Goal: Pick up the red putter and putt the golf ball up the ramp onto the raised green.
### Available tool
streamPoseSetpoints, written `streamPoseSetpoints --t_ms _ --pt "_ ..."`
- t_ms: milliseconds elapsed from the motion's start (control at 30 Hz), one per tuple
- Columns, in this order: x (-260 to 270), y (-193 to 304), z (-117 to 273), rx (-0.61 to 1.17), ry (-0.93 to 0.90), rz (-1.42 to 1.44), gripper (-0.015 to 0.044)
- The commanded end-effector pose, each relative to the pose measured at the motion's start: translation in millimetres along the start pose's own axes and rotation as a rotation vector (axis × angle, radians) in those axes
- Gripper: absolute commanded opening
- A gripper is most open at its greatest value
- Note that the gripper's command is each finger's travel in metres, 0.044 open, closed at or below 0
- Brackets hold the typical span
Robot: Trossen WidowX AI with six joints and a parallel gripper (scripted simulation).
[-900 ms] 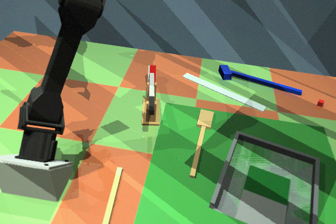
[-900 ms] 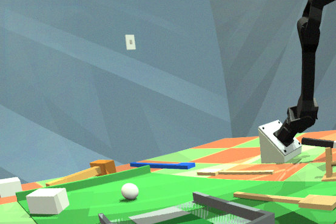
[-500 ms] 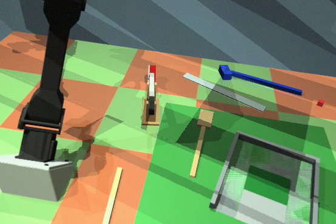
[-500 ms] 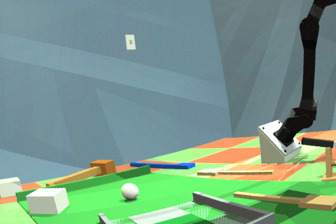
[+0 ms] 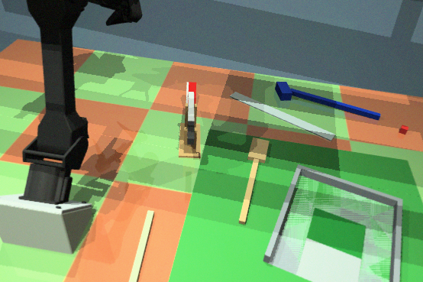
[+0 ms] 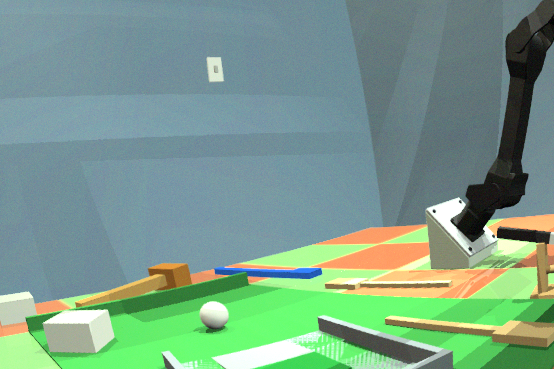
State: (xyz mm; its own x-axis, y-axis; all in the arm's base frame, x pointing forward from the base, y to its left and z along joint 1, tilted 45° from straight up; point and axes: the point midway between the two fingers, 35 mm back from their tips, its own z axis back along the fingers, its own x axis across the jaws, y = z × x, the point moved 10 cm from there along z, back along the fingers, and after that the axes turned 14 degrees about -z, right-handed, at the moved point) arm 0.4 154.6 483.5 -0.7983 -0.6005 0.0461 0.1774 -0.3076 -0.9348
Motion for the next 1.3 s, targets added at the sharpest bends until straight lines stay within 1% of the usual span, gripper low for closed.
streamPoseSetpoints --t_ms 0,200,333,500,733,967,1100,1267 --pt "-33.7 21.0 4.9 0.070 0.149 -0.014 0.0440" --pt "-83.5 65.2 26.7 0.196 0.337 -0.036 0.0440" --pt "-108.0 100.9 51.6 0.283 0.439 -0.071 0.0440" --pt "-124.1 148.1 88.2 0.358 0.531 -0.160 0.0440" --pt "-120.2 209.7 135.9 0.405 0.595 -0.266 0.0440" --pt "-88.5 271.7 178.7 0.384 0.627 -0.308 0.0440" --pt "-84.5 277.6 181.5 0.376 0.634 -0.313 0.0440" --pt "-89.7 286.2 172.0 0.337 0.657 -0.363 0.0440"
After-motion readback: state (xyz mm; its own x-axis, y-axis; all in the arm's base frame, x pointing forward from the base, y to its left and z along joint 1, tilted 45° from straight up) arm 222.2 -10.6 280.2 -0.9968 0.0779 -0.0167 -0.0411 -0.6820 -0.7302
